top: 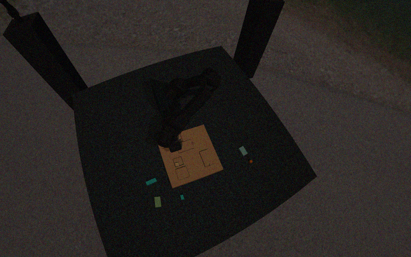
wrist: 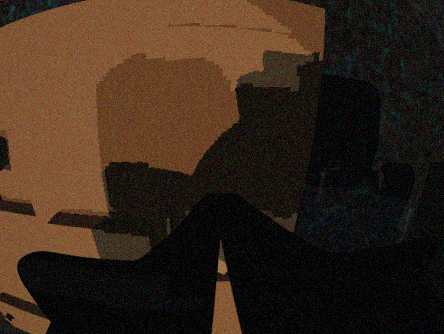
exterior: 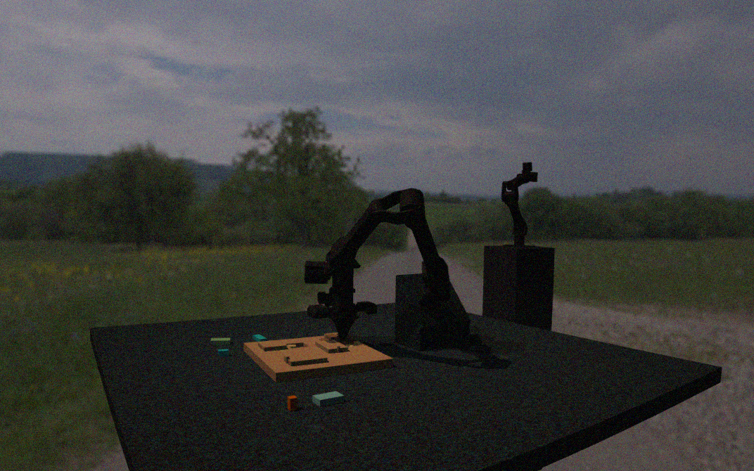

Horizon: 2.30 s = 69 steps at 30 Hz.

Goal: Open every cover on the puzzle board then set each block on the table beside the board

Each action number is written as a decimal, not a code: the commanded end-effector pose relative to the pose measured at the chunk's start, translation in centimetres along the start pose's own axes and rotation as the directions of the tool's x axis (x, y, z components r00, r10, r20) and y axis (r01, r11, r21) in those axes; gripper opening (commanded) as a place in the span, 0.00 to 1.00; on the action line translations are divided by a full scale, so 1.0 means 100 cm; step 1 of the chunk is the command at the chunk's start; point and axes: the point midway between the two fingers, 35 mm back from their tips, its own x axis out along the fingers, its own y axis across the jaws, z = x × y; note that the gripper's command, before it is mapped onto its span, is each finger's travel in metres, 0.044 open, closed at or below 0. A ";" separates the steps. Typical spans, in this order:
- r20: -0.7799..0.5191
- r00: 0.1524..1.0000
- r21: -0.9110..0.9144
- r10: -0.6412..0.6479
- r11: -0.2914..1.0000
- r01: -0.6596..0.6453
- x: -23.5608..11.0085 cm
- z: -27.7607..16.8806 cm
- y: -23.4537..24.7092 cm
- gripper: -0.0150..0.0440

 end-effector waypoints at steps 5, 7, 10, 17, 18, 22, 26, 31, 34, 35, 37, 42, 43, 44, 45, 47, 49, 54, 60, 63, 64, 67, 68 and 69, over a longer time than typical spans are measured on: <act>0.005 1.000 -0.001 -0.002 1.000 0.002 -0.006 0.004 0.000 0.25; 0.005 1.000 -0.001 -0.002 1.000 0.002 -0.009 0.004 0.000 0.25; 0.006 1.000 -0.001 -0.001 1.000 0.001 -0.013 0.005 0.000 0.25; 0.007 1.000 0.000 -0.001 1.000 0.001 -0.021 0.006 0.001 0.25; 0.007 1.000 0.000 -0.001 1.000 0.001 -0.023 0.006 0.001 0.25; 0.007 1.000 0.000 -0.001 1.000 0.001 -0.028 0.007 0.001 0.25; 0.007 1.000 0.000 -0.001 1.000 0.001 -0.033 0.008 0.000 0.25; 0.007 1.000 -0.001 -0.002 1.000 0.002 -0.039 0.009 0.000 0.25; 0.007 1.000 -0.001 -0.002 1.000 0.002 -0.043 0.009 0.000 0.25; 0.006 1.000 -0.001 -0.002 1.000 0.002 -0.044 0.009 0.000 0.25; 0.006 1.000 -0.001 -0.002 1.000 0.002 -0.047 0.009 -0.001 0.25; 0.002 1.000 -0.252 -0.006 0.968 0.006 -0.045 0.007 0.006 0.25; 0.002 1.000 -0.352 -0.005 0.936 0.006 -0.046 0.006 0.009 0.25; 0.003 1.000 -0.449 -0.005 0.894 0.006 -0.046 0.005 0.013 0.25; 0.003 1.000 -0.540 -0.005 0.842 0.006 -0.047 0.005 0.016 0.25; 0.004 1.000 -0.704 -0.004 0.710 0.006 -0.048 0.003 0.023 0.25; 0.004 1.000 -0.837 -0.004 0.548 0.006 -0.049 0.001 0.029 0.25; 0.005 1.000 -0.999 -0.002 0.054 0.005 -0.052 -0.005 0.045 0.25; 0.005 1.000 -0.838 -0.001 -0.546 0.004 -0.055 -0.013 0.064 0.25; 0.005 1.000 -0.626 0.000 -0.780 0.003 -0.056 -0.018 0.073 0.25; 0.005 1.000 -0.541 0.000 -0.841 0.002 -0.056 -0.019 0.077 0.25; 0.003 1.000 -0.284 0.000 -0.959 0.001 -0.057 -0.024 0.085 0.25; 0.003 1.000 -0.211 0.000 -0.978 0.001 -0.058 -0.026 0.087 0.25; 0.003 1.000 -0.136 0.000 -0.991 0.001 -0.058 -0.027 0.090 0.25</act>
